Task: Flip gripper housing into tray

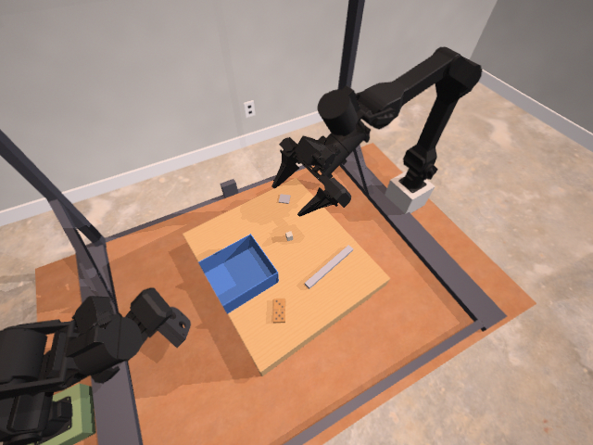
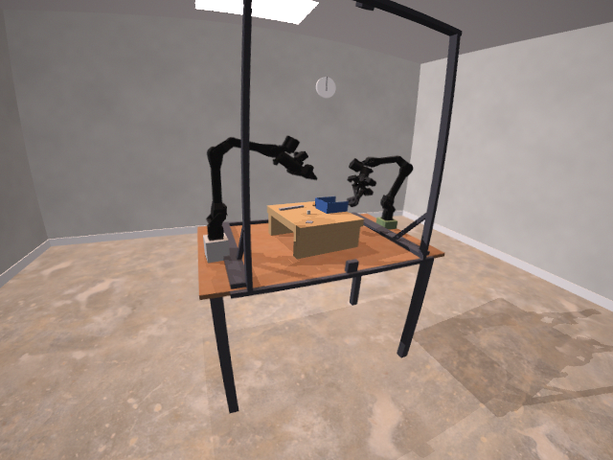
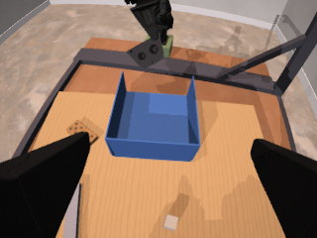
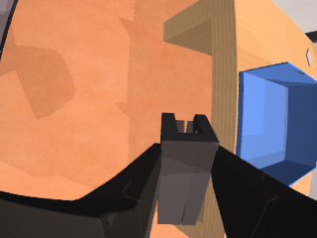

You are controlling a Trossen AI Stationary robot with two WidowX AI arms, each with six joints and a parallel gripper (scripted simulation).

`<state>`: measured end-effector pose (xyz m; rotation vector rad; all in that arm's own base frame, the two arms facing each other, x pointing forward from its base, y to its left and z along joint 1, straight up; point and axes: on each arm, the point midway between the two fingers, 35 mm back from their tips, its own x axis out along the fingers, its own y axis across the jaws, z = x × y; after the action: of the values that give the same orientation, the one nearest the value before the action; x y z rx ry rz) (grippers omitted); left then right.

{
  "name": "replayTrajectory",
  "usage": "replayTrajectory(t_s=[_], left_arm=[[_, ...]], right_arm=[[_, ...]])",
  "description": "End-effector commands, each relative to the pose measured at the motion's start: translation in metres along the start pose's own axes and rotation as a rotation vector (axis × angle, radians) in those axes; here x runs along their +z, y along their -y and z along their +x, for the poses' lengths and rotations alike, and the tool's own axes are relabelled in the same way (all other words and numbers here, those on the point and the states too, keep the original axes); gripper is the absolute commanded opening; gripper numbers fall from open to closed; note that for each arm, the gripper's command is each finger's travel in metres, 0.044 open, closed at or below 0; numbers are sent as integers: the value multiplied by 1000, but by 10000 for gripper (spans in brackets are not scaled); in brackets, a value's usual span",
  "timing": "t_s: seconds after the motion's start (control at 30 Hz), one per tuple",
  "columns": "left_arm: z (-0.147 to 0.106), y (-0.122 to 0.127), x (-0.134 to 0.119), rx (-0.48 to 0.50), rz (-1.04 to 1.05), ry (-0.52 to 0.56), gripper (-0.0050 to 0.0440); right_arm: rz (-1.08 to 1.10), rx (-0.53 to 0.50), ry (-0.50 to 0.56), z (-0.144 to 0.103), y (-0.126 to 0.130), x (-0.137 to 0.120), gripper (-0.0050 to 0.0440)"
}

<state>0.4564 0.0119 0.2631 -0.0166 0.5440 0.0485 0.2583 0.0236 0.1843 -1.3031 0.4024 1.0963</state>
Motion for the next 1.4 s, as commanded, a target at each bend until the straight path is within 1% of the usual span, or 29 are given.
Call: replayTrajectory(t_s=[0.0,1.37], left_arm=[[-7,0,8,-3,5,22,440],[-7,0,8,-3,5,22,440]], right_arm=[[-19,-27,-5,-10,11,3,112],[-19,-27,-5,-38,30,13,112]])
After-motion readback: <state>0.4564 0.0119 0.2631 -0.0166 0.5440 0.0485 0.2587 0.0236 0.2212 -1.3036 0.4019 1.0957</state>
